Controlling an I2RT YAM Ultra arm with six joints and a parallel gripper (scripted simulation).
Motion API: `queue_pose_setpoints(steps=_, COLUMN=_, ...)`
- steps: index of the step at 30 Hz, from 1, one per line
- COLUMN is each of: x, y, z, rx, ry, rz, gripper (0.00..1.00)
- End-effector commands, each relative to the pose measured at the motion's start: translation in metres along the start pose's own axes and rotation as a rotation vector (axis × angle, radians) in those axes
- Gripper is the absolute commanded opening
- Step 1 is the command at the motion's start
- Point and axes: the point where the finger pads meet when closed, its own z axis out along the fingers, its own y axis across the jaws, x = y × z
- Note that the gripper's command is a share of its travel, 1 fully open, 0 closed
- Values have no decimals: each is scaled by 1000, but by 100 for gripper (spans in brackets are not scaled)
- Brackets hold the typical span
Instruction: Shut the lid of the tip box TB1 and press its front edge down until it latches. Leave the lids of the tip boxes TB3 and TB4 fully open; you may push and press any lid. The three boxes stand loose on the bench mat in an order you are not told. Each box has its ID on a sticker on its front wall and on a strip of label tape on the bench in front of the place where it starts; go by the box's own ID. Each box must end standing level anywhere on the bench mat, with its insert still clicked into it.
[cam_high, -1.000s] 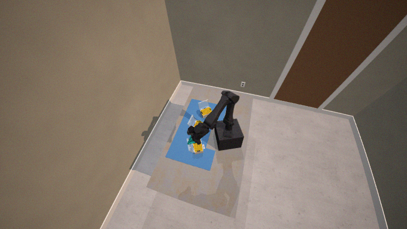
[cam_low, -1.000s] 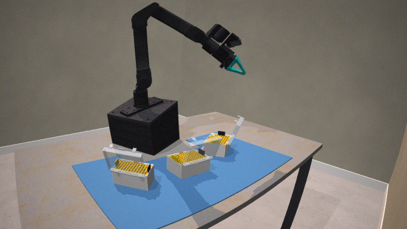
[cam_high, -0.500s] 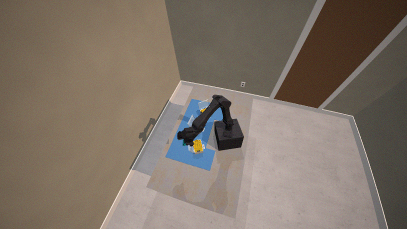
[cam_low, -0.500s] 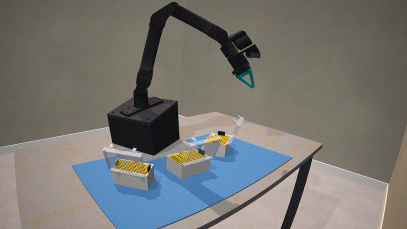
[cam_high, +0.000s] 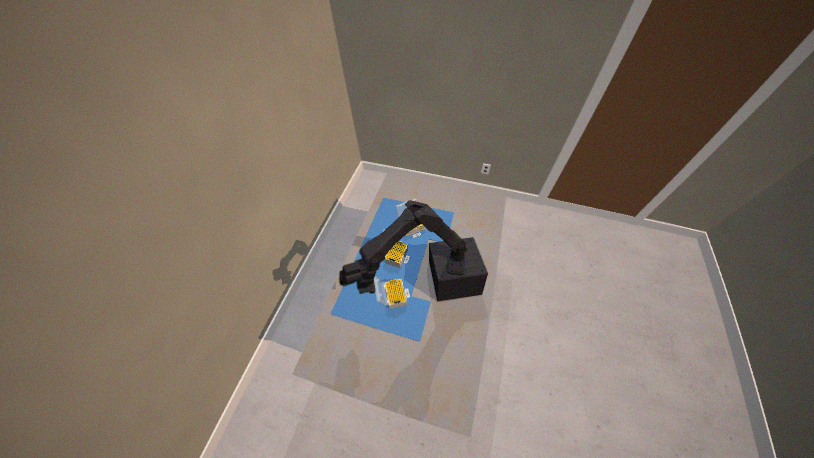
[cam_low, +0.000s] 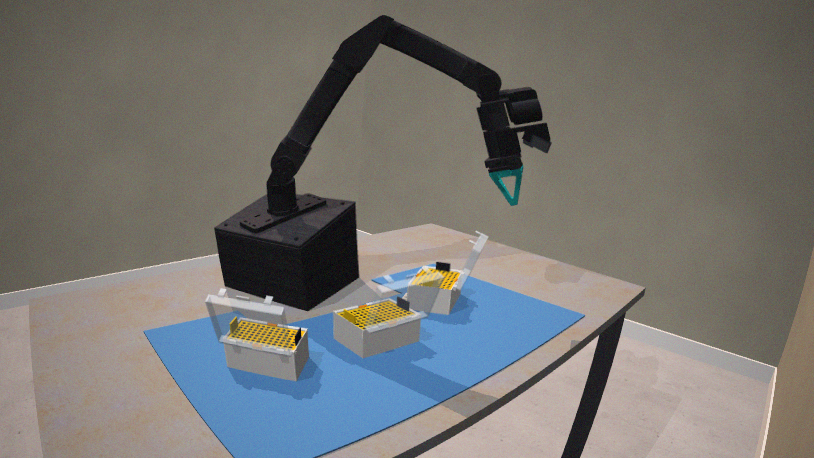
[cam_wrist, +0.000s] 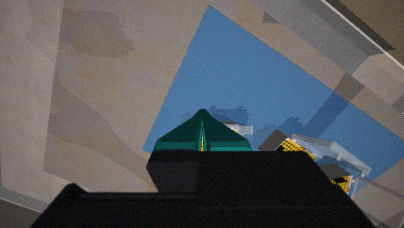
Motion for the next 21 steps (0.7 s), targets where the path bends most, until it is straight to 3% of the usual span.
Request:
queue_pose_setpoints(steps=1, x=12, y=-8, z=-1, rx=4, ry=67, rz=-18, gripper=0)
queue_pose_setpoints(steps=8, x=21, y=-29, z=26, rx=18, ry=278, rz=-7, gripper=0)
queue_pose_setpoints(steps=21, x=22, y=-32, z=29, rx=19, ry=284, rz=-7, gripper=0)
